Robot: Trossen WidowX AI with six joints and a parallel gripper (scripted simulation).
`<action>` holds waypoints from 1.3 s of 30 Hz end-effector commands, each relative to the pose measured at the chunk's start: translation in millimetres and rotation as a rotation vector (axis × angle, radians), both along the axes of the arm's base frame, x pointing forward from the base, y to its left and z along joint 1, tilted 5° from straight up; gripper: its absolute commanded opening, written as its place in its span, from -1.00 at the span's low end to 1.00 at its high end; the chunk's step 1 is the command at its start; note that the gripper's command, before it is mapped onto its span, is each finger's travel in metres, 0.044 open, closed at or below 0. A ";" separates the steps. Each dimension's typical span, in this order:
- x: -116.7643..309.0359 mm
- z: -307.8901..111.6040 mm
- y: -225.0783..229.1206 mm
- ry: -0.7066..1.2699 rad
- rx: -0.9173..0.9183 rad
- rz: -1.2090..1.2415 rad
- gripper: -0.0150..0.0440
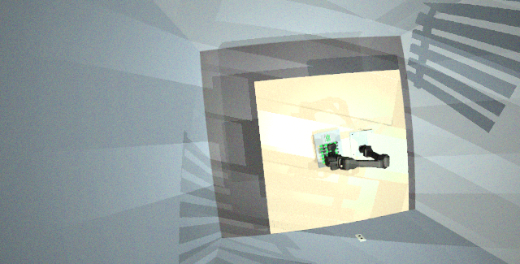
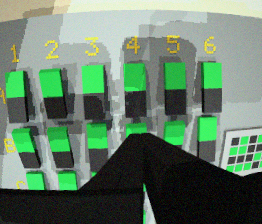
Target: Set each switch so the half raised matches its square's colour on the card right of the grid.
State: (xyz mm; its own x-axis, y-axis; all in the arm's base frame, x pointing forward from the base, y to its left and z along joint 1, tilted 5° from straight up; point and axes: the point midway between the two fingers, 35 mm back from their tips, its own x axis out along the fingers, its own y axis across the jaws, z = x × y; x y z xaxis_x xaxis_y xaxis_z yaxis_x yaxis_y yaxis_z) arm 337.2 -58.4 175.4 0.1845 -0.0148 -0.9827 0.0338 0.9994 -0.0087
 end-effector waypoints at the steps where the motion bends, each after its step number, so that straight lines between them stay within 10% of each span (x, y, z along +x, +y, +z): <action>1: -5.0 0.7 -4.7 -0.013 0.002 0.006 -0.49; 39: 5.2 -55.5 -5.3 -0.038 0.002 0.007 -0.49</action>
